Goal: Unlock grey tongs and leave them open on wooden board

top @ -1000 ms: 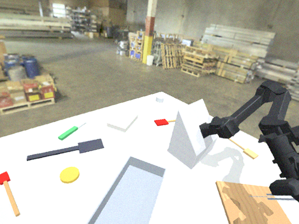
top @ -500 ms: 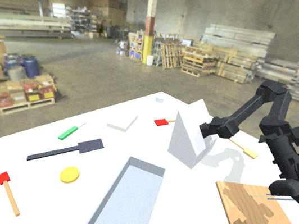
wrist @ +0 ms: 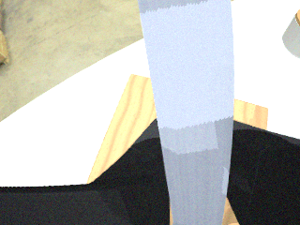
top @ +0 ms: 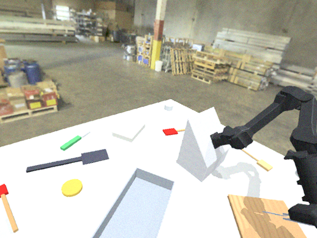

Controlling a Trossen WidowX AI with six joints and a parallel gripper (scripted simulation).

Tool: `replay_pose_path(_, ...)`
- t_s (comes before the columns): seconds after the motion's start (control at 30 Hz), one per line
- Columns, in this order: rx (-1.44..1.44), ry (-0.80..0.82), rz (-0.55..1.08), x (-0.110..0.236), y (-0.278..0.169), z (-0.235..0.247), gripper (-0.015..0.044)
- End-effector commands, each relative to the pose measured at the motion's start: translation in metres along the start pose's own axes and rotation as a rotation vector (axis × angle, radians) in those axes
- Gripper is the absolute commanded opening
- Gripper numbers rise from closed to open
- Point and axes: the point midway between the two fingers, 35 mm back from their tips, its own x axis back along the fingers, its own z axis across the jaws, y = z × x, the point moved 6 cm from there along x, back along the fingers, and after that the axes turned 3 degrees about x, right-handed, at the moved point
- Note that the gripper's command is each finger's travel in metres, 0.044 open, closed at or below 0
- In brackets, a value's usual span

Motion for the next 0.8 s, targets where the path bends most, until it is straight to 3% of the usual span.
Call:
replay_pose_path(0.0, 0.006, -0.013, 0.033, -0.005, 0.006, -0.001, -0.0150)
replay_pose_path(0.77, 0.007, -0.031, 0.348, -0.036, 0.016, -0.003, -0.0150)
